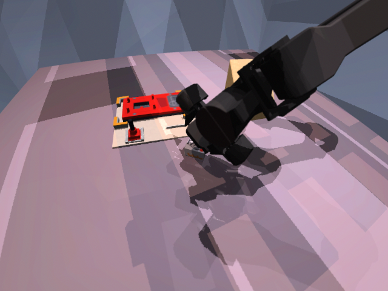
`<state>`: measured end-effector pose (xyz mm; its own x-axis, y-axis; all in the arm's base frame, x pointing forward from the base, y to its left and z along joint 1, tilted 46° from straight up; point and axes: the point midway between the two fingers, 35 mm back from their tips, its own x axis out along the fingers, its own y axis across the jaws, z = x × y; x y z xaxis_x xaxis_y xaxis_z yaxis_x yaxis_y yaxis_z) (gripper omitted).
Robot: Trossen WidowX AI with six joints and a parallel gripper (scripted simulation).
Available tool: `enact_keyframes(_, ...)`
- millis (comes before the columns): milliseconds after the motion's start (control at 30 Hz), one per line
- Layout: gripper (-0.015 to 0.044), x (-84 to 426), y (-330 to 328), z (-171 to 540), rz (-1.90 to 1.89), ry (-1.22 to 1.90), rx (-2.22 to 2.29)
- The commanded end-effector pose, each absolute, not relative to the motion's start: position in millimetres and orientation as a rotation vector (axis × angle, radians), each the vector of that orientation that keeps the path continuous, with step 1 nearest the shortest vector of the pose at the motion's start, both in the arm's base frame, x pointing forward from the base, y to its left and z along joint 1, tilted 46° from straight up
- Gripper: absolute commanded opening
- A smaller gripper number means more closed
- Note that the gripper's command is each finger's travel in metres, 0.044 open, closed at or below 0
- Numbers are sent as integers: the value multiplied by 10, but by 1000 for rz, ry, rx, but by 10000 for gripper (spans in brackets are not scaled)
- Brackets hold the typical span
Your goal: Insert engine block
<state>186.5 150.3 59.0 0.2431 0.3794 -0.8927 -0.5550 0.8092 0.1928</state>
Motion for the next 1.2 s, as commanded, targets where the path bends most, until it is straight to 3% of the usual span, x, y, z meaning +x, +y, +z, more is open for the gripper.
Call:
enact_keyframes(0, 440, 1867, 1498, 587, 734, 1146, -263)
enact_keyframes(600, 440, 1892, 1442, 594, 1207, 928, -676)
enact_keyframes(1167, 440, 1951, 1390, 658, 1582, 513, -994)
